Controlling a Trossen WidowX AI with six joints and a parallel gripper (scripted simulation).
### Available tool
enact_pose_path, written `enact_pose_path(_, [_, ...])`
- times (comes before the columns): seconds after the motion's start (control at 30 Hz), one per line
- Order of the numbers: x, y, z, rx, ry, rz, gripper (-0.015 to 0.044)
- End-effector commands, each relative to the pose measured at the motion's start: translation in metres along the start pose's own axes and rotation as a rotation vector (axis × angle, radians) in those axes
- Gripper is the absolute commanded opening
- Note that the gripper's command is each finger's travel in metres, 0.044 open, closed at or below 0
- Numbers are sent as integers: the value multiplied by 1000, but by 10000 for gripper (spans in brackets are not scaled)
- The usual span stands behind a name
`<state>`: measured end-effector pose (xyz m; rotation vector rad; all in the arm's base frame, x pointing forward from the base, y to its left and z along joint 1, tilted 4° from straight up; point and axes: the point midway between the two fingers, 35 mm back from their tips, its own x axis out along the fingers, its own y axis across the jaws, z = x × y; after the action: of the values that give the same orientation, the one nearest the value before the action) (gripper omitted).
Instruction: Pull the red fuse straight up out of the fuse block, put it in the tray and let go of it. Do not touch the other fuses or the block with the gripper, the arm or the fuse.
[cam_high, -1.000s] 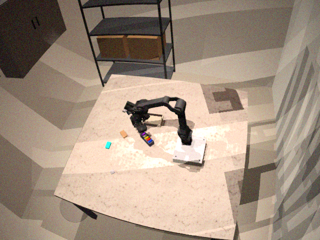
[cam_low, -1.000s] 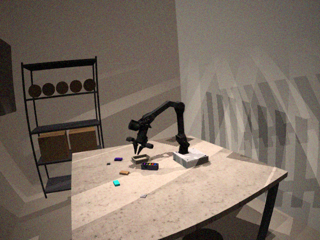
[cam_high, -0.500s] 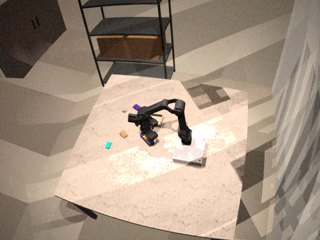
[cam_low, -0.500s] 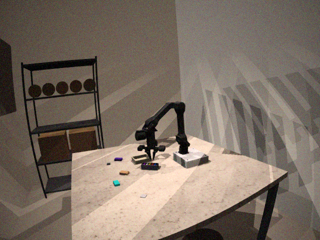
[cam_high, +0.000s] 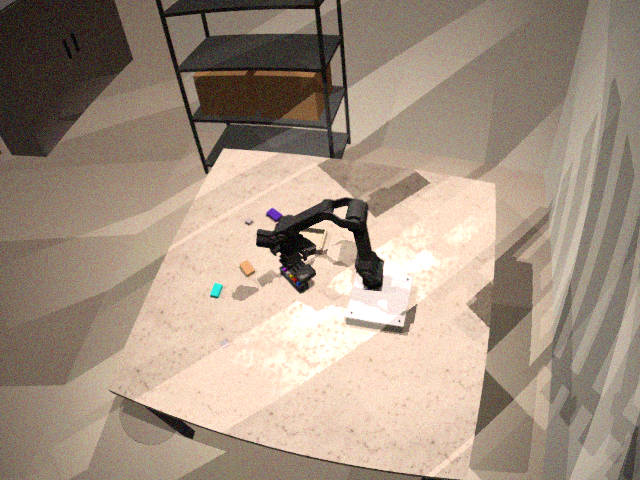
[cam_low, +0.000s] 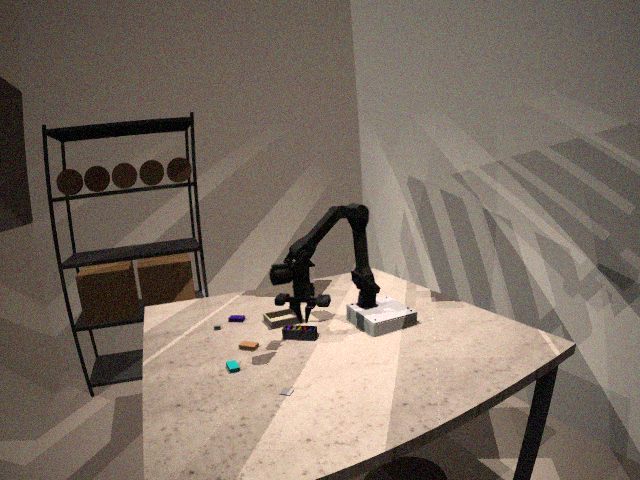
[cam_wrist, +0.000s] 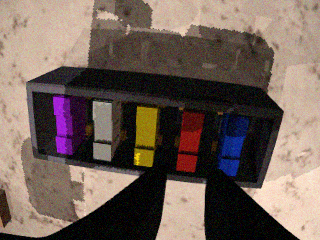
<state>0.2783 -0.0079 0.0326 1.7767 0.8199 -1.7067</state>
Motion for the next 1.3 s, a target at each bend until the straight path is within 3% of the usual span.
enact_pose_path(0.0, [6,-1,2,4,-9,-4,74])
enact_pose_path(1.27, [28,-1,3,4,-9,-4,74])
